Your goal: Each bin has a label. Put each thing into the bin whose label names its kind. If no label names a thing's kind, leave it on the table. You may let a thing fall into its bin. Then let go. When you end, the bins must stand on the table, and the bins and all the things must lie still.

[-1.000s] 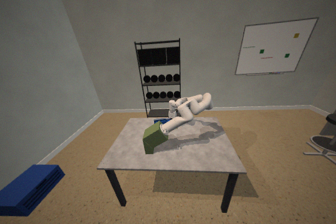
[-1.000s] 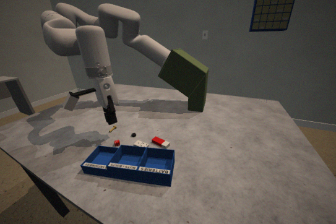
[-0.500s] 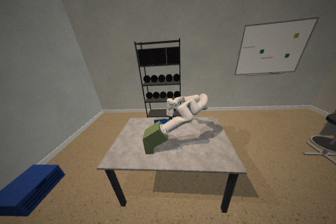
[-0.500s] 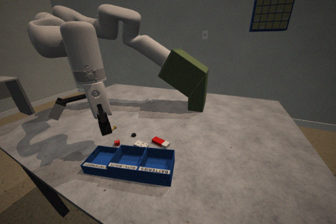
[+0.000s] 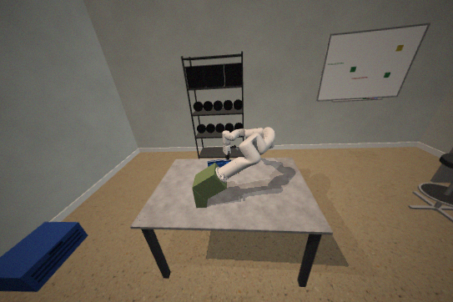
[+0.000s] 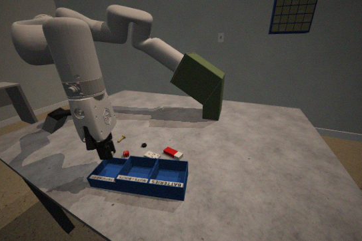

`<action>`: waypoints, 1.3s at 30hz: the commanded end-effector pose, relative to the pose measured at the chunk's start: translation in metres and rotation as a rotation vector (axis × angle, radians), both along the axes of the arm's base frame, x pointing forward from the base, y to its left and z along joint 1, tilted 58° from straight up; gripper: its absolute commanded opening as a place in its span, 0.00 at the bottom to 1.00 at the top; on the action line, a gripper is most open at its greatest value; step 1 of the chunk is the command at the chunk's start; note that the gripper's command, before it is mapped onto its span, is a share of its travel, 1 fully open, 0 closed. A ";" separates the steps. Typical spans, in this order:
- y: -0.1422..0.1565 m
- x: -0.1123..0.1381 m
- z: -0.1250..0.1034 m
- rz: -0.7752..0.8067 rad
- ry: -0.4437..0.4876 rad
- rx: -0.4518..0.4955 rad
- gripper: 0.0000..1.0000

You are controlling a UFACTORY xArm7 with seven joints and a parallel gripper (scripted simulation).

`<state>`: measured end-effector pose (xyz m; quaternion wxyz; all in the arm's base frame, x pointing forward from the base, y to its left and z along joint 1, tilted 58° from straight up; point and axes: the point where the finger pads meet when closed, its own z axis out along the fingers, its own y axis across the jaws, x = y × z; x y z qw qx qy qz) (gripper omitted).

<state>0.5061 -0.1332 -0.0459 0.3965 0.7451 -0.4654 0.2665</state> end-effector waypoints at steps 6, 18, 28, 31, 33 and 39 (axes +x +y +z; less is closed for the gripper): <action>0.003 0.003 0.000 -0.130 -0.205 -0.004 0.00; 0.003 0.002 0.000 -0.130 -0.205 -0.004 0.00; -0.005 0.002 -0.005 -0.130 -0.205 -0.004 0.00; -0.011 0.003 -0.008 -0.130 -0.205 -0.004 0.00; -0.014 0.003 -0.010 -0.130 -0.205 -0.004 0.00; -0.024 0.003 -0.017 -0.130 -0.205 -0.004 0.00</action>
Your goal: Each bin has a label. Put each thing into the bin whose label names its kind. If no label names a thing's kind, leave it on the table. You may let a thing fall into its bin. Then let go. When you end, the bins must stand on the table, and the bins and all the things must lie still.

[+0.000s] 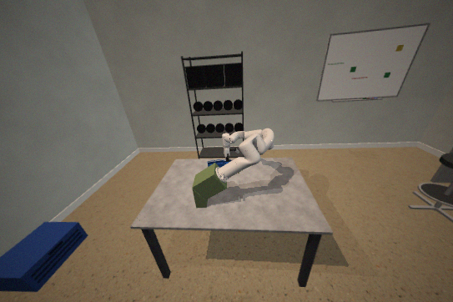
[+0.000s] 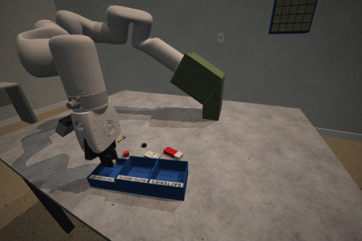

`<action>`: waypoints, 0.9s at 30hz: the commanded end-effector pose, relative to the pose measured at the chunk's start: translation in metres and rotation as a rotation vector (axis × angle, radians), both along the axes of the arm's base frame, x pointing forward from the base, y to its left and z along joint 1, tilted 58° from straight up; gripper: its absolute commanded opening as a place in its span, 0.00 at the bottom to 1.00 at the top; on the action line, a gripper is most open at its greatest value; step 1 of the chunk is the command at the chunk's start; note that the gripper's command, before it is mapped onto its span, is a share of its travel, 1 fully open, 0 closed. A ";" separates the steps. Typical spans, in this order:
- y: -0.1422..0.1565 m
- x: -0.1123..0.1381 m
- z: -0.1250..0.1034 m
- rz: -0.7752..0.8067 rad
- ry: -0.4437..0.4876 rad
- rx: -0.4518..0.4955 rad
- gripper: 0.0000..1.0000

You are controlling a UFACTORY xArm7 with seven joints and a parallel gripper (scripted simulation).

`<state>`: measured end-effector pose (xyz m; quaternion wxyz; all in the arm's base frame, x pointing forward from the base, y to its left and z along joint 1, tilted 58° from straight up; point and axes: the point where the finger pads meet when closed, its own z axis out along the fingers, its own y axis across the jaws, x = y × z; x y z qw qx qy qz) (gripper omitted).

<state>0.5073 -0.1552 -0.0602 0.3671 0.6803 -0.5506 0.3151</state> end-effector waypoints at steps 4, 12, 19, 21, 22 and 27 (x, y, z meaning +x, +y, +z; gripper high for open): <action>-0.009 0.002 -0.007 0.004 -0.002 0.003 0.00; -0.018 0.002 -0.013 0.004 -0.002 0.003 0.00; -0.018 0.002 -0.013 0.004 -0.002 0.003 0.00; -0.018 0.002 -0.013 0.004 -0.002 0.003 0.00; -0.018 0.002 -0.013 0.004 -0.002 0.003 0.00; -0.018 0.002 -0.013 0.004 -0.002 0.003 0.29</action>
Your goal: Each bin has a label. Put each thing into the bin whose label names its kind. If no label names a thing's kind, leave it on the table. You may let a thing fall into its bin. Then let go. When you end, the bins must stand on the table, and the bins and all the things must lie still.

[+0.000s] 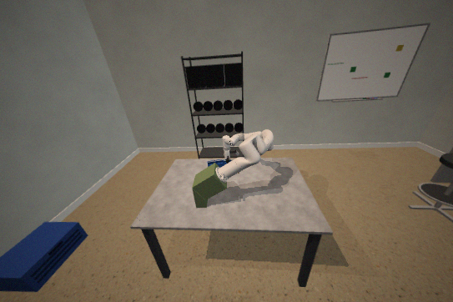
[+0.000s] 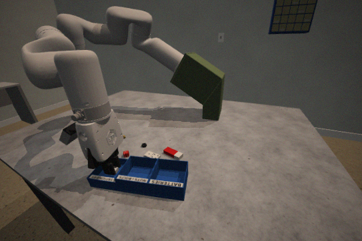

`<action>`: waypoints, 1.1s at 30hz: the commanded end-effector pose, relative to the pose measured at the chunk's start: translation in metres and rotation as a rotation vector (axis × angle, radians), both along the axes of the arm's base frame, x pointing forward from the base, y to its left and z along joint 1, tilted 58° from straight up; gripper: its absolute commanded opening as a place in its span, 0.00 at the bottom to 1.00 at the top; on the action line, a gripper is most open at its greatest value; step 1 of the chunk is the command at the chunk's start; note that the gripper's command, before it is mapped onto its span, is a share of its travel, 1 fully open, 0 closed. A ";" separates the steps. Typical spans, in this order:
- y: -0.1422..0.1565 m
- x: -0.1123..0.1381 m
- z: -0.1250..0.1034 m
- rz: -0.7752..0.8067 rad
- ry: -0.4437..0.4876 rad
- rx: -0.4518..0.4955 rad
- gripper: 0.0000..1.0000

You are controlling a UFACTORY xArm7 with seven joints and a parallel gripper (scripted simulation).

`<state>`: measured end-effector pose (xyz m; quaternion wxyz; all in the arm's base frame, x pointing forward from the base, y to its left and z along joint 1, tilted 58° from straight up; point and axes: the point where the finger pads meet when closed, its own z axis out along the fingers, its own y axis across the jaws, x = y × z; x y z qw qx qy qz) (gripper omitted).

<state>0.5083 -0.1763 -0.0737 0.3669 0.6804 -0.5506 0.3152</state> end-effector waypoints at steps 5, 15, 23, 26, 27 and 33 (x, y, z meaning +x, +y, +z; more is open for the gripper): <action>0.003 0.001 0.001 0.004 -0.002 0.003 0.29; 0.003 0.001 0.001 0.004 -0.002 0.003 0.29; 0.011 0.001 0.006 0.004 -0.002 0.003 0.29; 0.014 0.001 0.008 0.004 -0.002 0.003 0.29; 0.015 0.001 0.008 0.004 -0.002 0.003 0.29; 0.020 0.001 0.011 0.004 -0.002 0.003 0.29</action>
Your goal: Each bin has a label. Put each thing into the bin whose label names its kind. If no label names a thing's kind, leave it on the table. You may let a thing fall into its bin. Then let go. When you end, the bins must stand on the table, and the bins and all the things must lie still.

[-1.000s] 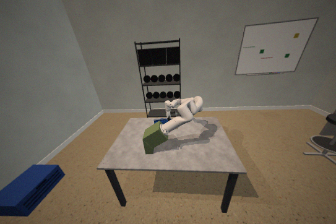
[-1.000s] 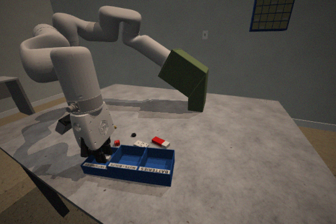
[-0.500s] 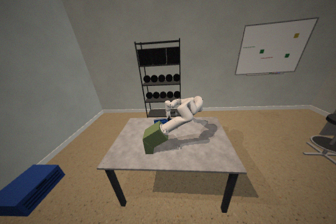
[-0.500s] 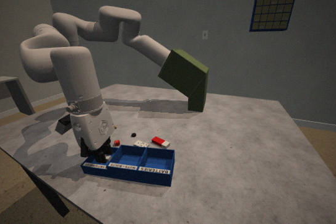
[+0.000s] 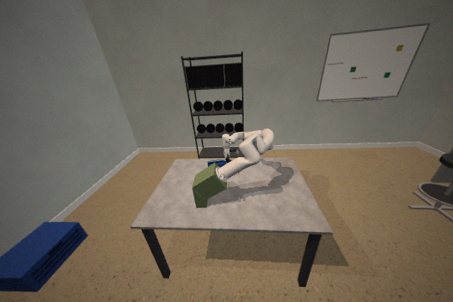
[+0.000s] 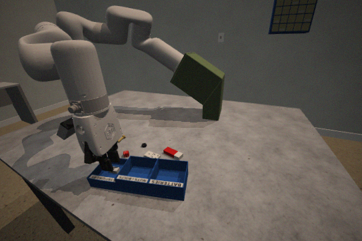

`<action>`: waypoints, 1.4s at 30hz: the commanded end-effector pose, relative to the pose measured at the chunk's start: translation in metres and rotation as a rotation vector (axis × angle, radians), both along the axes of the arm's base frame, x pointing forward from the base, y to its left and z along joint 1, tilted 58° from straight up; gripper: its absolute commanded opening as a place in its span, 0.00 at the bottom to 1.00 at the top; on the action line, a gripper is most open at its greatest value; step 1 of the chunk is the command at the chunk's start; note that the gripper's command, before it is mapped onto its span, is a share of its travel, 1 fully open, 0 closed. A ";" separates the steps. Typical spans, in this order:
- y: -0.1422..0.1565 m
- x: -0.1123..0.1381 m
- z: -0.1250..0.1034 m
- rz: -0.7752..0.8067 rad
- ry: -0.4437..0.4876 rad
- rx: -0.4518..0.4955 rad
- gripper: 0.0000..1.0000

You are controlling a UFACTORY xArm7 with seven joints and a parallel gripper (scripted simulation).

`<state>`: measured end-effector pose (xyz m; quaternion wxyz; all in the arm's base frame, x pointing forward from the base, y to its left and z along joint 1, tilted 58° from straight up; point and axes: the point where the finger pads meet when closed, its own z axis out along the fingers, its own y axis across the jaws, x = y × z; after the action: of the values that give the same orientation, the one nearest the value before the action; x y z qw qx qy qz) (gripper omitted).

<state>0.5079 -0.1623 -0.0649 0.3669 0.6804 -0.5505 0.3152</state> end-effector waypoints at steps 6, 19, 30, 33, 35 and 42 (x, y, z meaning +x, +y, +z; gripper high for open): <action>0.012 0.001 0.007 0.004 -0.002 0.003 0.29; 0.035 -0.006 0.014 -0.023 -0.045 0.004 0.38; 0.067 -0.066 -0.033 -0.198 -0.309 0.015 0.38; 0.073 -0.079 -0.043 -0.242 -0.392 0.015 0.38; 0.079 -0.091 -0.053 -0.243 -0.392 0.015 0.38; 0.101 -0.133 -0.086 -0.243 -0.391 0.015 0.38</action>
<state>0.3931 -0.0746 -0.1343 0.2873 0.5389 -0.6906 0.3874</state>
